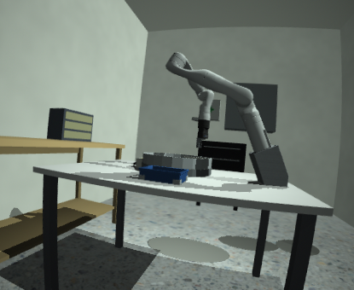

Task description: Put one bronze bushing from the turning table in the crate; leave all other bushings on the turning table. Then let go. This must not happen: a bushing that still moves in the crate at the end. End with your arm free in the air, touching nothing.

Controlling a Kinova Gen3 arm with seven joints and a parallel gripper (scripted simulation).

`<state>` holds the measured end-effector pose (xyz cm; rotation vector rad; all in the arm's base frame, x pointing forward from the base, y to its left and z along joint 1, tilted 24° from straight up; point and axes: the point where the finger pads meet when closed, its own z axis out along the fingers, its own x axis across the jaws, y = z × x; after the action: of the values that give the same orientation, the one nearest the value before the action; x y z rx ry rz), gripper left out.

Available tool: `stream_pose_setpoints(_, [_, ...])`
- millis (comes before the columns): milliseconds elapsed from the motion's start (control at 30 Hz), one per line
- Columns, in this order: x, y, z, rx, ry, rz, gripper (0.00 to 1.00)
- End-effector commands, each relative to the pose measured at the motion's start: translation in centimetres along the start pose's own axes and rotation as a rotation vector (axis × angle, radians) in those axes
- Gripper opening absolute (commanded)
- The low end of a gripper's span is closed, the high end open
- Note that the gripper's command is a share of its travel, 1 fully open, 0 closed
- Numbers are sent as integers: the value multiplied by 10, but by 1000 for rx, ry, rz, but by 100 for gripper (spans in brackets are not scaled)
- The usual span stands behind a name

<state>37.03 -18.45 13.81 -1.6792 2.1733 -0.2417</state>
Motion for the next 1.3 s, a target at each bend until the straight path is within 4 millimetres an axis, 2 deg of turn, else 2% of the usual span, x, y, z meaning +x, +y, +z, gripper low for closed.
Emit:
stream_pose_setpoints(0, [-1,7,3,1,-1,-58,40])
stream_pose_setpoints(100, [-2,17,8,1,-1,-162,40])
stream_pose_setpoints(500, [-2,17,8,1,-1,-162,40])
stream_pose_setpoints(667, [-4,35,17,1,-1,-338,40])
stream_pose_setpoints(1067, [-4,35,17,1,-1,-338,40])
stream_pose_setpoints(1267, [-7,53,26,1,-1,-514,40])
